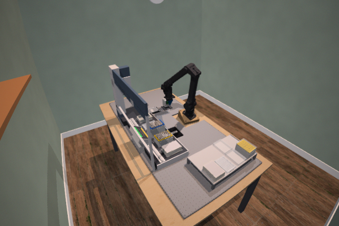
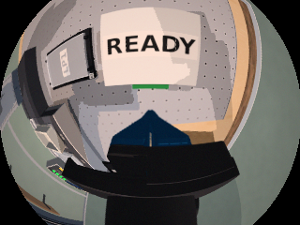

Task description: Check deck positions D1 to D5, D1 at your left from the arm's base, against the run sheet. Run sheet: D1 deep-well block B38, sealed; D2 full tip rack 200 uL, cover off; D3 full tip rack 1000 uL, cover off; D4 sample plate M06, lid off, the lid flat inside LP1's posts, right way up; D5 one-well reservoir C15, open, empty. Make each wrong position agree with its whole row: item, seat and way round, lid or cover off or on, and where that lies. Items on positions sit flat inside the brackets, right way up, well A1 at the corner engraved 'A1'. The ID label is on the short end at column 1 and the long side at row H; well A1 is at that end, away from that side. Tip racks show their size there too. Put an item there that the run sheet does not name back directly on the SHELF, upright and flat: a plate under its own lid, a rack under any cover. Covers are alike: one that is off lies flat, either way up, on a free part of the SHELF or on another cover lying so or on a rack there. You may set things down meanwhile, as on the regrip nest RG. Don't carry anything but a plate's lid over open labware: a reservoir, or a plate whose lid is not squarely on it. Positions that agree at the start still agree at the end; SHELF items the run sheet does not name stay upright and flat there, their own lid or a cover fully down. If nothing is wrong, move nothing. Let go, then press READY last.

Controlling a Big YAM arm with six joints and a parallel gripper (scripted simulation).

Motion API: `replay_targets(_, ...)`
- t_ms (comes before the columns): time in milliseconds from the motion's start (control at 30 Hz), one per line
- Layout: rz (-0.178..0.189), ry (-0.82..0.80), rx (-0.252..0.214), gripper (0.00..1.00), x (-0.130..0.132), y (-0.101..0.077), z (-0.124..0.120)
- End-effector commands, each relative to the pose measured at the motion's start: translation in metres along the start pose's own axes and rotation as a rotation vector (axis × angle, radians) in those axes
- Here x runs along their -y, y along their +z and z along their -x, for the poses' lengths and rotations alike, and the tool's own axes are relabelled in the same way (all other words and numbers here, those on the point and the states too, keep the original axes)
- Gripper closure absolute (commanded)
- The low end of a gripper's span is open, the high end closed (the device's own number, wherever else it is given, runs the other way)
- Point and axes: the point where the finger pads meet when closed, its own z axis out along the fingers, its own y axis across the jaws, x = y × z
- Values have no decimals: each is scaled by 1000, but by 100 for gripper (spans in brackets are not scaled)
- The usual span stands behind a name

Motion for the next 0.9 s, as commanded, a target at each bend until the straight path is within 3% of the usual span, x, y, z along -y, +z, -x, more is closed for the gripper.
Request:
replay_targets(0, 19, -7, 63, 100, -6, -17, 33)
replay_targets(267, 18, -7, 61, 100, -6, -16, 46)
replay_targets(333, 18, -7, 61, 100, -6, -16, 46)
replay_targets(367, 10, -7, 40, 100, -4, -9, 37)
replay_targets(433, 16, -6, 56, 100, -5, -16, 50)
replay_targets(867, 15, -5, 53, 100, -5, -15, 50)
